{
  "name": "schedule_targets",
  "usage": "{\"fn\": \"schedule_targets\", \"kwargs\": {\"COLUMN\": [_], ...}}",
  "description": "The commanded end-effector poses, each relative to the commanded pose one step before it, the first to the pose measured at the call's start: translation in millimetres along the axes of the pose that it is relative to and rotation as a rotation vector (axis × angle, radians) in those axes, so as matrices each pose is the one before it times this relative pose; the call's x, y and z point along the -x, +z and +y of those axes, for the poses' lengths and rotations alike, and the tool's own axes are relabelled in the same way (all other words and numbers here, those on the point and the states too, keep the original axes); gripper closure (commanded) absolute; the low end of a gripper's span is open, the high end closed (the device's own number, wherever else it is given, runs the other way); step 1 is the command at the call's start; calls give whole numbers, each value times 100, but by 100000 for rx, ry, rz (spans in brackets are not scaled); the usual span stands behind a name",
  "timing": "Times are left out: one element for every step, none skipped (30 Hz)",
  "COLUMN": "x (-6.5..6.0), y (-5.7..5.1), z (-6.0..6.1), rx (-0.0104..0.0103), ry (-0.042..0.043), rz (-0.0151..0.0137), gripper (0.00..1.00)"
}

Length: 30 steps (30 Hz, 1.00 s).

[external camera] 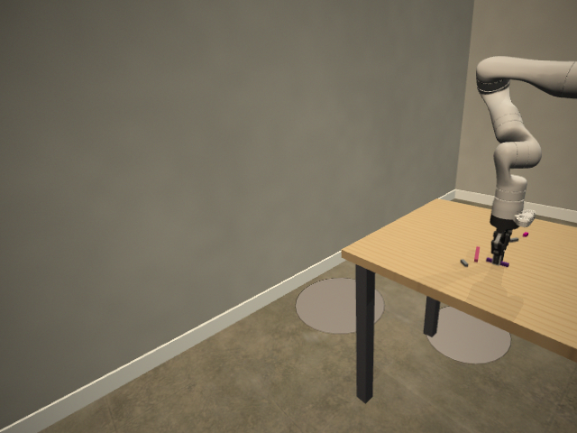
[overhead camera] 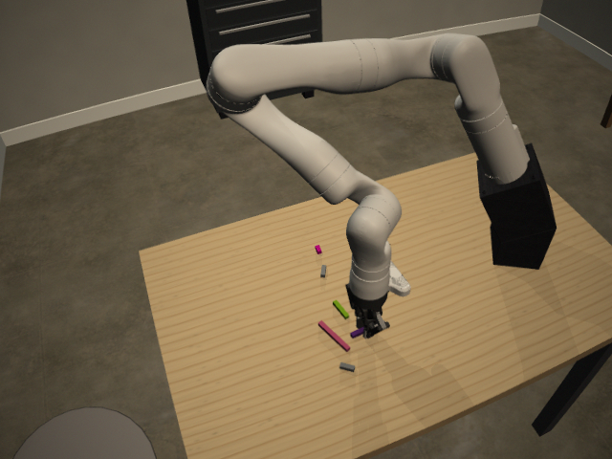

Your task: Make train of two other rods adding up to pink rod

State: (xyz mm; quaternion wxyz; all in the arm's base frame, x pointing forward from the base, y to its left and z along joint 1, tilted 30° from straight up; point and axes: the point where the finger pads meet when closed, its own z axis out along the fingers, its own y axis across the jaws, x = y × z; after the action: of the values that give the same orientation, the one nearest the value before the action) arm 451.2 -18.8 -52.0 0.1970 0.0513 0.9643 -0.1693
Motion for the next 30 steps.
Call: {"fn": "schedule_targets", "kwargs": {"x": [219, 0, 0, 0, 0, 0, 0, 0, 0, 0, 0, 0, 0, 0, 0, 0, 0, 0, 0, 0, 0, 0, 0, 0, 0, 0, 0, 0, 0, 0], "y": [206, 0, 0, 0, 0, 0, 0, 0, 0, 0, 0, 0, 0, 0, 0, 0, 0, 0, 0, 0, 0, 0, 0, 0, 0, 0, 0, 0, 0, 0], "z": [-150, 0, 0, 0, 0, 0, 0, 0, 0, 0, 0, 0, 0, 0, 0, 0, 0, 0, 0, 0, 0, 0, 0, 0, 0, 0, 0, 0, 0, 0], "rx": [-235, 0, 0, 0, 0, 0, 0, 0, 0, 0, 0, 0, 0, 0, 0, 0, 0, 0, 0, 0, 0, 0, 0, 0, 0, 0, 0, 0, 0, 0], "ry": [748, 0, 0, 0, 0, 0, 0, 0, 0, 0, 0, 0, 0, 0, 0, 0, 0, 0, 0, 0, 0, 0, 0, 0, 0, 0, 0, 0, 0, 0], "rz": [-456, 0, 0, 0, 0, 0, 0, 0, 0, 0, 0, 0, 0, 0, 0, 0, 0, 0, 0, 0, 0, 0, 0, 0, 0, 0, 0, 0, 0, 0], "gripper": [76, 76, 76, 76, 76, 76, 76, 76, 76, 76, 76, 76, 76, 76, 76, 76, 76, 76, 76, 76, 76, 76, 76, 76, 76, 76, 76, 76, 95, 95]}}
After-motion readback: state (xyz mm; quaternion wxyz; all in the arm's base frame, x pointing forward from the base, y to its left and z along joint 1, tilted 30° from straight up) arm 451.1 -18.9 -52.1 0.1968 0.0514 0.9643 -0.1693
